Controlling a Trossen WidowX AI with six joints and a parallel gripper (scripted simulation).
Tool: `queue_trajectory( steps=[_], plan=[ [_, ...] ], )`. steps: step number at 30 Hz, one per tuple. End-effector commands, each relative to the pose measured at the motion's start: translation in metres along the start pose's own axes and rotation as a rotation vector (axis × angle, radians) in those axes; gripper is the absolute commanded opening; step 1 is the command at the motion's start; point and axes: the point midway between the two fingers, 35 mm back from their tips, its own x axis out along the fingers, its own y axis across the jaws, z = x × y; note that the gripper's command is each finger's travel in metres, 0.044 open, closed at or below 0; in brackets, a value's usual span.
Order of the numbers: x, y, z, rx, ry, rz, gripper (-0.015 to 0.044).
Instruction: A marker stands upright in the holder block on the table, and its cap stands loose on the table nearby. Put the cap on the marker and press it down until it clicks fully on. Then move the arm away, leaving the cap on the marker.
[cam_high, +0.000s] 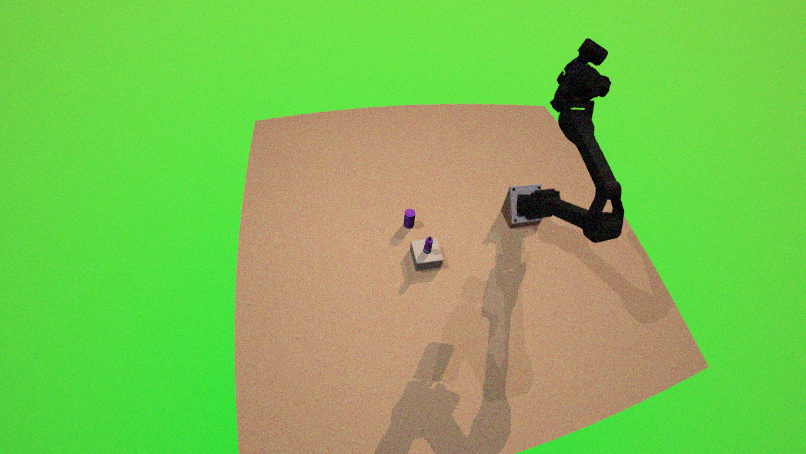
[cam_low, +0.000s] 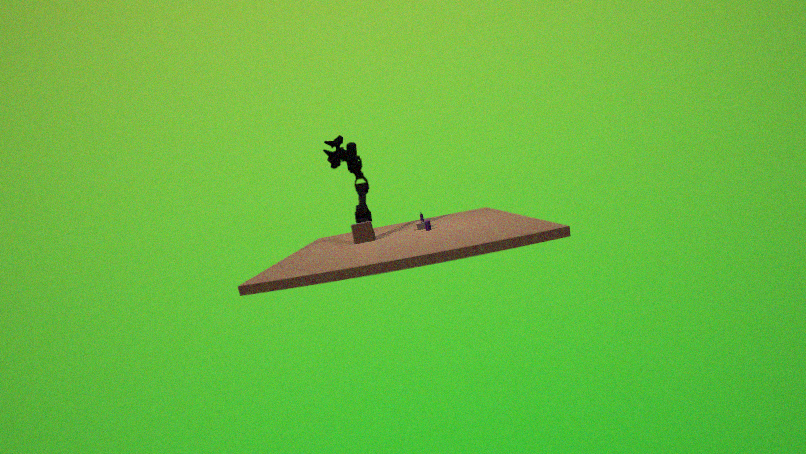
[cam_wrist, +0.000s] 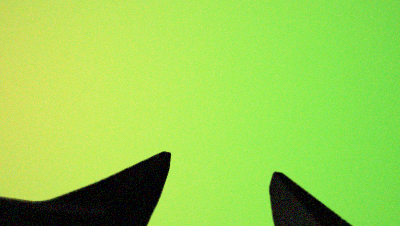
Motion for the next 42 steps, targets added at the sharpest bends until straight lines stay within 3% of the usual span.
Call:
queue_trajectory(
  steps=[1, 12, 22, 32, 42],
  plan=[
    [-0.012, -0.009, -0.06, -0.311, 0.197, -0.03, 0.025],
    [-0.084, -0.062, -0.187, -1.217, 0.778, 0.081, 0.025],
    [-0.168, -0.111, -0.248, -1.817, 1.258, 0.412, 0.025],
    [-0.259, -0.159, -0.27, -2.207, 1.727, 0.966, 0.025],
    [-0.35, -0.195, -0.262, -2.231, 2.126, 1.761, 0.025]
  ],
)
